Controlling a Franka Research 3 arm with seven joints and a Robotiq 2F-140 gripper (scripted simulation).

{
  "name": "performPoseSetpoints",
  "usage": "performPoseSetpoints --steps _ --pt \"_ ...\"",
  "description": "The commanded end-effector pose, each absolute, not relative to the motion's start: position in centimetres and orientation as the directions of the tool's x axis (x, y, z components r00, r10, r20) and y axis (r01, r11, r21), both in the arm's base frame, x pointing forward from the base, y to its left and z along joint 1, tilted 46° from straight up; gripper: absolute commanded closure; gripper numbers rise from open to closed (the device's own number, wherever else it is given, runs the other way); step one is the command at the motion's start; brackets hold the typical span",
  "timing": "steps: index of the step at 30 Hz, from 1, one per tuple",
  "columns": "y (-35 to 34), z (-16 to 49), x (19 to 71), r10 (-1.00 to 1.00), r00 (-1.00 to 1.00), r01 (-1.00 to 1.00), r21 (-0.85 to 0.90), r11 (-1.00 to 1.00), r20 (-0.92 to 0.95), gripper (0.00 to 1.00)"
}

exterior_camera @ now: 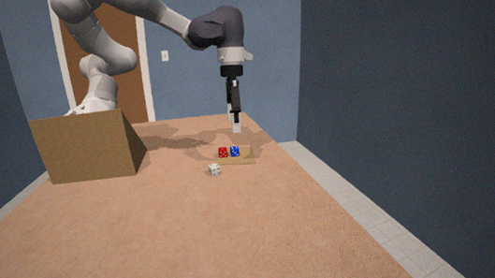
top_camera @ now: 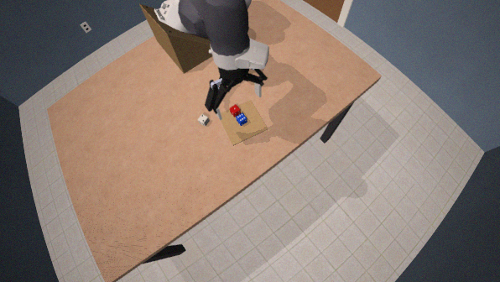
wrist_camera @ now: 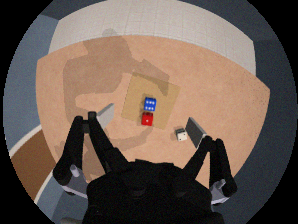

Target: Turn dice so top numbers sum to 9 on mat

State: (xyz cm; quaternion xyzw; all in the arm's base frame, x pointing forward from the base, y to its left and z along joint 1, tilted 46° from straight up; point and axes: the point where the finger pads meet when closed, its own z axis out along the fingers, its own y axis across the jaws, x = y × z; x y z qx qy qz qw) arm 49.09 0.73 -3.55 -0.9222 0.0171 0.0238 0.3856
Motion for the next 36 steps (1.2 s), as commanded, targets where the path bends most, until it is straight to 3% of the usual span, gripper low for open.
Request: performPoseSetpoints --steps 1,7,11,33,34,36 --pt "0.7 -3.4 49.1 -0.009 0.998 -0.045 -0.712 -0.701 -0.054 0.00" --pt "0.0 -4.2 48.5 0.010 0.999 -0.017 -0.711 -0.703 -0.033 0.00" --pt "-3.3 -7.5 45.2 0.127 0.988 0.151 -0.704 -0.694 0.086 0.00" --pt "-6.6 -11.6 40.2 0.285 0.925 0.378 -0.669 -0.640 0.250 0.00" --pt "-6.6 -11.6 40.2 0.285 0.925 0.378 -0.669 -0.640 0.250 0.72" --pt "-6.6 -11.6 40.2 0.285 0.925 0.378 -0.669 -0.640 0.250 0.72"
